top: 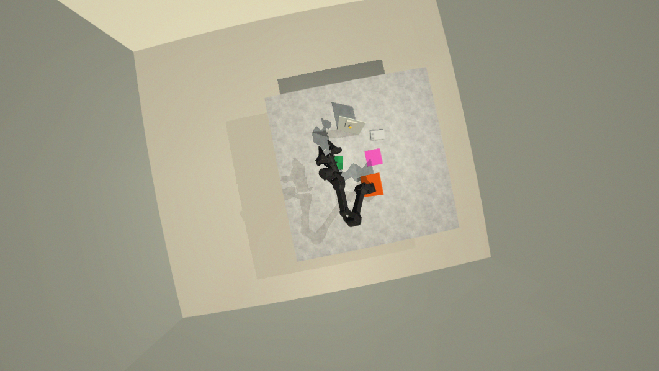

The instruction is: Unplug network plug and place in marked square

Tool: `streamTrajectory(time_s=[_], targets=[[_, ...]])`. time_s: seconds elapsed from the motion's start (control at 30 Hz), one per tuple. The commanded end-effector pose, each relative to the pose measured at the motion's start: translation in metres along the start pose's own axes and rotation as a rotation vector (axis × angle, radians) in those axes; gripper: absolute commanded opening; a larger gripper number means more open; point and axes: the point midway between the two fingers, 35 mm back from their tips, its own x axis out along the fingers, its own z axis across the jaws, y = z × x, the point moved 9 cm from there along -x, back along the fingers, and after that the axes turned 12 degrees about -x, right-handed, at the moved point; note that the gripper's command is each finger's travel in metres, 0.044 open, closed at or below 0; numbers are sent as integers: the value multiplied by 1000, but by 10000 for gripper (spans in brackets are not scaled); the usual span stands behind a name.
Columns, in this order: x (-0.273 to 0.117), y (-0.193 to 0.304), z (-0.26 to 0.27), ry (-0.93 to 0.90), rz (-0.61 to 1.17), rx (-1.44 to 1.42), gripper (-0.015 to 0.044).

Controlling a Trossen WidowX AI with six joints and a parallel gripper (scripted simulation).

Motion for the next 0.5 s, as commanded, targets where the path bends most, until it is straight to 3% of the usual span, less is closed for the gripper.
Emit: streamTrajectory(time_s=[0.0,0.27,0.47], targets=[[0,0,0,1,1,6,374],[2,16,3,29,23,260,164],[2,29,5,56,36,467,156]])
